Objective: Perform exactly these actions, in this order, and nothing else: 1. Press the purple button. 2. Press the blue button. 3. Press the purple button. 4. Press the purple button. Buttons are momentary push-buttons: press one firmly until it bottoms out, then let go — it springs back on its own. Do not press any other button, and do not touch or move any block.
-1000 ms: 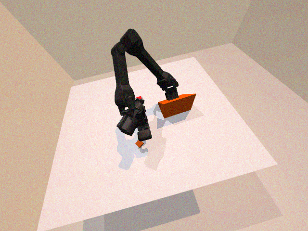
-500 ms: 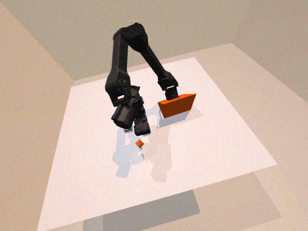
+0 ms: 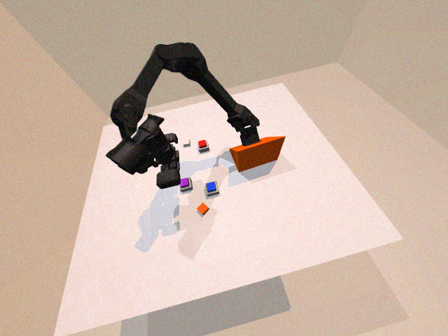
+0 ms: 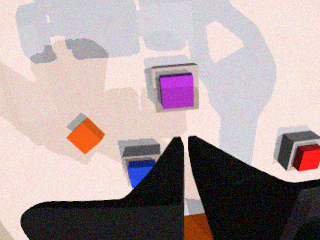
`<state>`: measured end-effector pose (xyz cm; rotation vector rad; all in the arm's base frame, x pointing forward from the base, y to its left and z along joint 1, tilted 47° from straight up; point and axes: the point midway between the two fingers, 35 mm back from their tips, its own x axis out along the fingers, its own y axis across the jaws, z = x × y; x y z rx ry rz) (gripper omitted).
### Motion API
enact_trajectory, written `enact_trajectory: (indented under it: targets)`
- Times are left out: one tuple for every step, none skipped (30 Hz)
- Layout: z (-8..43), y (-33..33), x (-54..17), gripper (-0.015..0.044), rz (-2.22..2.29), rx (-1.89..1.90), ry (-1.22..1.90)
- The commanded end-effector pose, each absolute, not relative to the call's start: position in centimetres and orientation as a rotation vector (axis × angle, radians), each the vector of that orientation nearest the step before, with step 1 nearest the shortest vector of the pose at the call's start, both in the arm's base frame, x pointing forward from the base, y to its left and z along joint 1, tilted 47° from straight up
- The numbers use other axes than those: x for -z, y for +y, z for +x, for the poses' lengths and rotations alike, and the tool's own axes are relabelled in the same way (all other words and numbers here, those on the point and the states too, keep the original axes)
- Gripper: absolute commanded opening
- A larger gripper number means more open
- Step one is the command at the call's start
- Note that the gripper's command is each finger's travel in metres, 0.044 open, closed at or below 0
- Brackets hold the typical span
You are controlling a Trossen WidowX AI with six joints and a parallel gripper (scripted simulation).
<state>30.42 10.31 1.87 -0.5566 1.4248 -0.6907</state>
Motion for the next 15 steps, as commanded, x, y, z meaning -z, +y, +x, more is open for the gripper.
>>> enact_trajectory:
  targets:
    - [31.2, 10.0, -2.4, 0.002, -0.581, 0.681, 1.426]
    - [31.2, 9.8, -2.2, 0.002, -0.581, 0.681, 1.426]
    - [31.3, 9.3, -1.6, 0.002, -0.58, 0.681, 1.426]
    - [31.4, 8.4, -0.7, 0.002, -0.58, 0.68, 1.426]
    - [31.4, 7.2, 0.3, 0.002, -0.581, 0.681, 1.425]
    - [31.4, 6.3, 1.2, 0.002, -0.581, 0.682, 1.425]
    - [31.3, 5.7, 1.7, 0.002, -0.582, 0.683, 1.424]
    - [31.3, 5.5, 1.8, 0.002, -0.582, 0.683, 1.424]
    - [31.3, 5.5, 1.8, 0.002, -0.582, 0.683, 1.424]
    - [31.3, 5.5, 1.8, 0.002, -0.582, 0.683, 1.424]
    - [31.3, 5.5, 1.8, 0.002, -0.582, 0.683, 1.424]
    - [31.3, 5.5, 1.8, 0.002, -0.582, 0.683, 1.424]
    - [31.3, 5.4, 1.9, 0.002, -0.582, 0.683, 1.424]
    - [31.3, 5.3, 2.0, 0.002, -0.582, 0.683, 1.424]
    - [31.3, 5.2, 2.1, 0.002, -0.582, 0.683, 1.424]
